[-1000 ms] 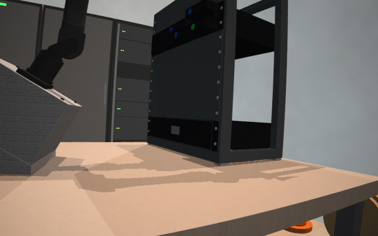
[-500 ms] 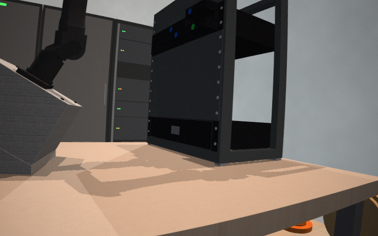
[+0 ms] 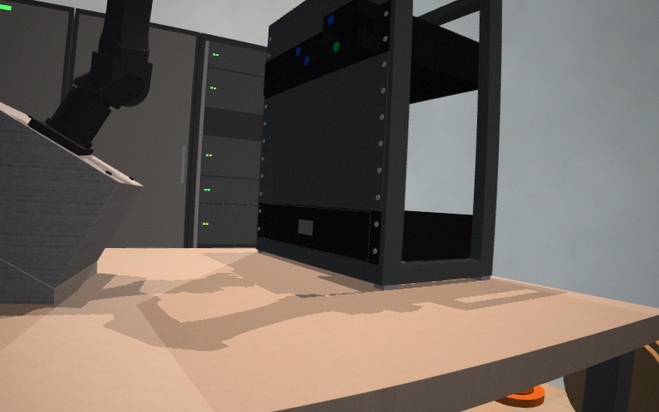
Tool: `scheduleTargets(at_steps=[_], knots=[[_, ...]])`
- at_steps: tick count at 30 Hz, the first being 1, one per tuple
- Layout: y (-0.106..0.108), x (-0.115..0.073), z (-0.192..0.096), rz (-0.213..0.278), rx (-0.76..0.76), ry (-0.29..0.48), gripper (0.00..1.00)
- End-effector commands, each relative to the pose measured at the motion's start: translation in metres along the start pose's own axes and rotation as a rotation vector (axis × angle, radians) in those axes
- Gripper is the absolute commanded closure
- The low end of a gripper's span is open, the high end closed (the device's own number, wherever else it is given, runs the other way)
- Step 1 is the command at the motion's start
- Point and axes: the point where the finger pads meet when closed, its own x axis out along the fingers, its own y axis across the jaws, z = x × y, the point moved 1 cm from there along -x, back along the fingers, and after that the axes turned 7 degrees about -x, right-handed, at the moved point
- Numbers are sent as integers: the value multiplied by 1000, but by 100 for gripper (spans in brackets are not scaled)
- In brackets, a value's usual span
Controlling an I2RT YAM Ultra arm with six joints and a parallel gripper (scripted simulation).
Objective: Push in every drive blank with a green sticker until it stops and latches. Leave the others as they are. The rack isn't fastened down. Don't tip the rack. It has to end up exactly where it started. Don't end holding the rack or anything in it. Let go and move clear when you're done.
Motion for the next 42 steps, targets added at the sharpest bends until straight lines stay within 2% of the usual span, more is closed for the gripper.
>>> scheduleTargets(at_steps=[1, 14, 16, 19, 26, 29, 33, 42], knots=[[9, -11, 12, 12, 131, -35, 0], [46, -34, -4, 85, 517, 29, 0], [46, -34, -4, 85, 517, 29, 0], [59, -42, -8, 107, 642, 57, 0], [76, -53, -13, 133, 805, 100, 0], [89, -63, -19, 149, 922, 140, 0], [93, -67, -21, 154, 961, 154, 0], [113, -110, -73, 156, 1028, 302, 0]])
